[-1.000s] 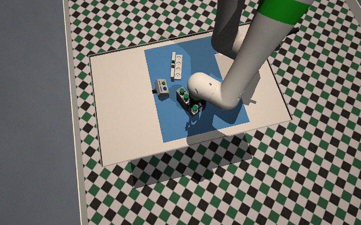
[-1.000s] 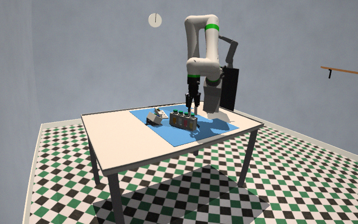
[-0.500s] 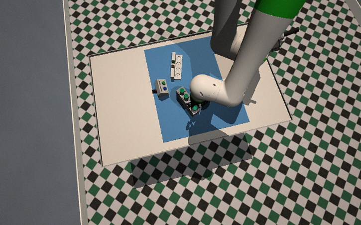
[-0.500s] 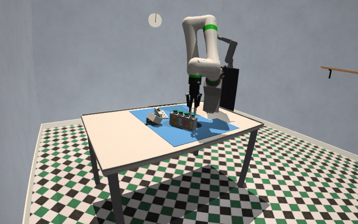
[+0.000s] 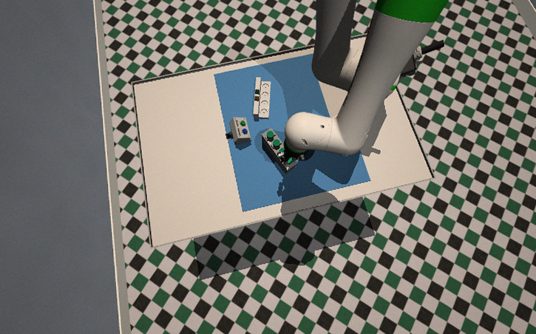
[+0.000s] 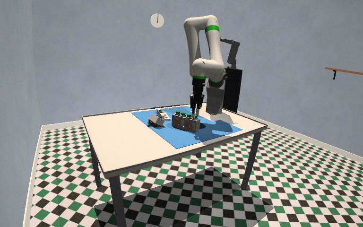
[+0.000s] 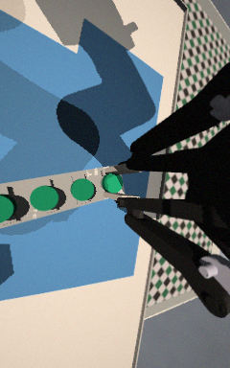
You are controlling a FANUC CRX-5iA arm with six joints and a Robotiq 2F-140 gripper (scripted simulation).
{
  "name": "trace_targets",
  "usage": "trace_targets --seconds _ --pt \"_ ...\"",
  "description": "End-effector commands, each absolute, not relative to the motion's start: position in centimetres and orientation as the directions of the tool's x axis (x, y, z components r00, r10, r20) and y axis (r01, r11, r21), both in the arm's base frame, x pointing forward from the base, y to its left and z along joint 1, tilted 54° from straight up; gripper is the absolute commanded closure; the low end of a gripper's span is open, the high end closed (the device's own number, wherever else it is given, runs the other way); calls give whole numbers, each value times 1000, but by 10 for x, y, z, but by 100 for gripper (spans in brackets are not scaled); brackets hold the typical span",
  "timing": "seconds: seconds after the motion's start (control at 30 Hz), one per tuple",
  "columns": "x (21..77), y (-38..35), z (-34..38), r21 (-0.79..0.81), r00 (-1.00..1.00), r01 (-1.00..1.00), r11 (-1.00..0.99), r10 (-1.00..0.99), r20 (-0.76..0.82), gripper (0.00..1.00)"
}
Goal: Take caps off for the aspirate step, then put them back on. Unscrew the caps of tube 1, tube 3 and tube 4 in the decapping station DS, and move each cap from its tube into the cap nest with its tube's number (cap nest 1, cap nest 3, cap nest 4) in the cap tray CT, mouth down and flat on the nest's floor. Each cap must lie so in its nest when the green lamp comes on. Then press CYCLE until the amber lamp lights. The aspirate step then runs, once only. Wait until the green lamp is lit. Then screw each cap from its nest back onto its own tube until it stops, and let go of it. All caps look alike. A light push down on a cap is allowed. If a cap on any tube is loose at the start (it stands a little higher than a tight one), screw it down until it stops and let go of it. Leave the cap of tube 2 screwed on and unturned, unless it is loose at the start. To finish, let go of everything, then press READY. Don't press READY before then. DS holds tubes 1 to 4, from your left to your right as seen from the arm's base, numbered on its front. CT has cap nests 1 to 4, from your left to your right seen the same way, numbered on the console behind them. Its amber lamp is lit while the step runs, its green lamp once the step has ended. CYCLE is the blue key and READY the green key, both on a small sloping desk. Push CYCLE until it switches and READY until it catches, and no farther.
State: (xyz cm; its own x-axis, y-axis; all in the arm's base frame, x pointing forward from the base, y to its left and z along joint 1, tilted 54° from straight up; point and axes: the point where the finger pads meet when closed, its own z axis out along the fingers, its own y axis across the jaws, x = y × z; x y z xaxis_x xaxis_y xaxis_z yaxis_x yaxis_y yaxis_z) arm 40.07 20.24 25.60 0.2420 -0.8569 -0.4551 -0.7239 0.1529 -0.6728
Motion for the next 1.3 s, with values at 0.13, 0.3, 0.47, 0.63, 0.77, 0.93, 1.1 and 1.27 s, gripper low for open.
trace_targets --seconds 0.13,0.3,0.47,0.63,0.77,0.93,1.1,1.27 --pt "401 201 256 -788 496 -592 -170 -847 -189 100" --pt "401 201 256 -810 627 -451 -375 -779 12 100" --pt "401 201 256 -792 703 -319 -520 -690 170 100" --pt "401 201 256 -792 703 -319 -520 -690 170 100" --pt "401 201 256 -792 703 -319 -520 -690 170 100" --pt "401 201 256 -792 703 -319 -520 -690 170 65" --pt "401 201 256 -792 703 -319 -520 -690 170 65" --pt "401 201 256 -810 640 -431 -398 -767 36 65"
